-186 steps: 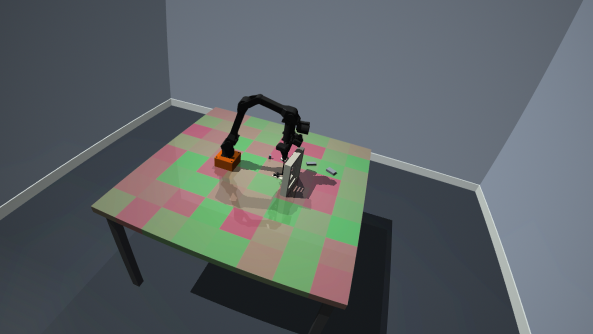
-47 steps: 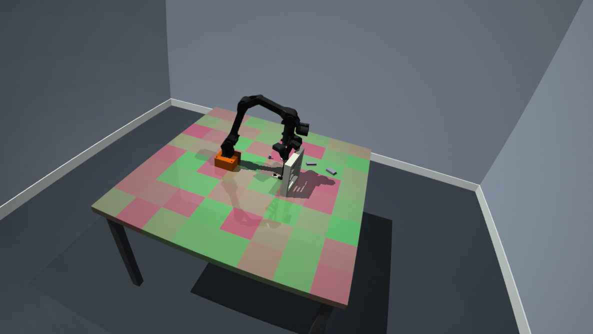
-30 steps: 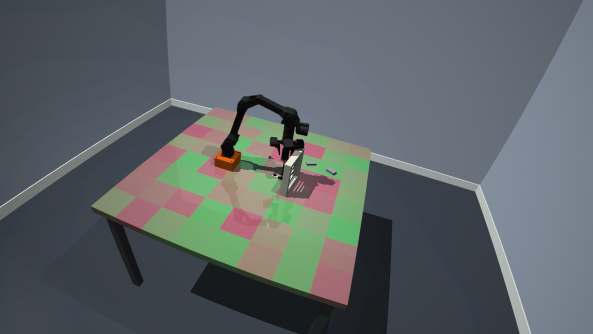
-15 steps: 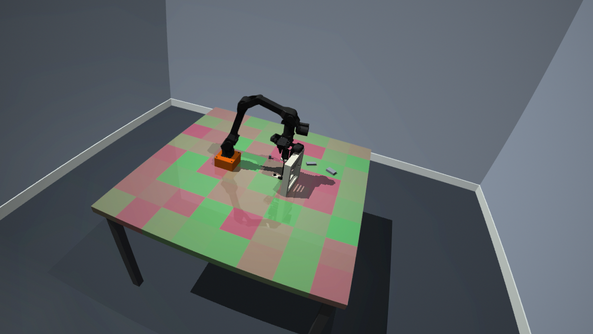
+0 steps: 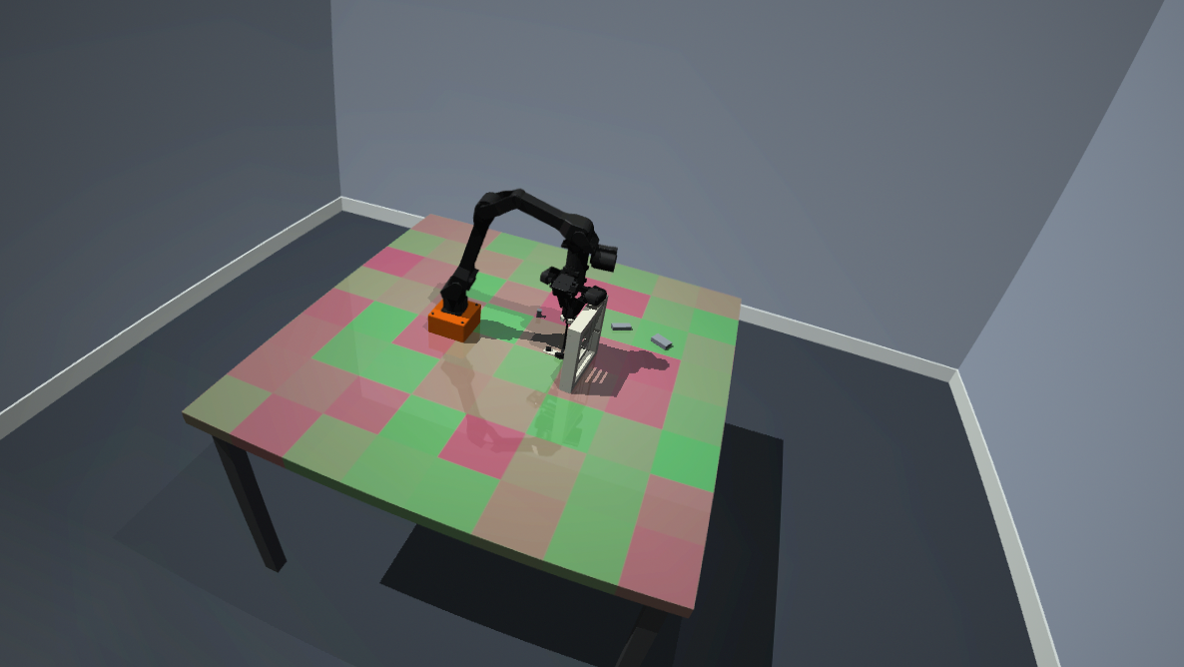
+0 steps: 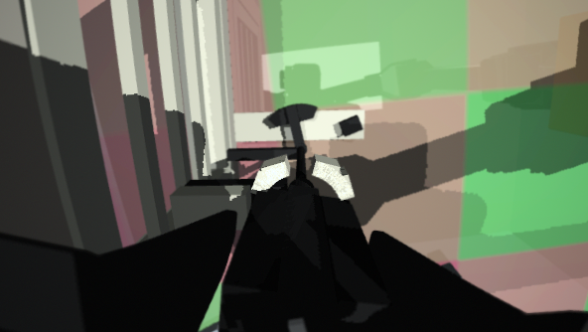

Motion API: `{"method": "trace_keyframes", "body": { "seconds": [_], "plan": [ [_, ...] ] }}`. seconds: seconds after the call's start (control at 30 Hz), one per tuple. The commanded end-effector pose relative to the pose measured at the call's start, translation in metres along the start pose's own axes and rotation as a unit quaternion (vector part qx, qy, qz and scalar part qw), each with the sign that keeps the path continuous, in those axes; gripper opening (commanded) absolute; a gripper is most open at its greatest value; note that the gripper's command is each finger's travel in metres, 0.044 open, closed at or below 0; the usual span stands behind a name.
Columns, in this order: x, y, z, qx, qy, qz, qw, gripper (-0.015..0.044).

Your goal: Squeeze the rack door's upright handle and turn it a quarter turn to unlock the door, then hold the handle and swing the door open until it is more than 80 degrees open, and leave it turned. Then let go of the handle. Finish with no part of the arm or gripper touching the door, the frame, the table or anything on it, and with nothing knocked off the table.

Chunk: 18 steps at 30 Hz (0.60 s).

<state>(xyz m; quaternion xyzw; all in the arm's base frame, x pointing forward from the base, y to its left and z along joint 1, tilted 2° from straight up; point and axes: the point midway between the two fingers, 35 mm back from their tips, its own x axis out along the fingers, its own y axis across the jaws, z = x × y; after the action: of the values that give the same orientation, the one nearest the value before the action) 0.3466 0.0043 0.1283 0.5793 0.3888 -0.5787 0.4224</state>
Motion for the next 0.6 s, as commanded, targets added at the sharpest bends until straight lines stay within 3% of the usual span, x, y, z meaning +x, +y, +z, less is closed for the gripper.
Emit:
{"method": "trace_keyframes", "body": {
  "seconds": [0.0, 0.57],
  "plan": [
    [0.0004, 0.0006, 0.0006, 0.002, -0.002, 0.001, 1.000, 0.0217],
    [0.0004, 0.0006, 0.0006, 0.002, -0.002, 0.001, 1.000, 0.0103]
  ]
}}
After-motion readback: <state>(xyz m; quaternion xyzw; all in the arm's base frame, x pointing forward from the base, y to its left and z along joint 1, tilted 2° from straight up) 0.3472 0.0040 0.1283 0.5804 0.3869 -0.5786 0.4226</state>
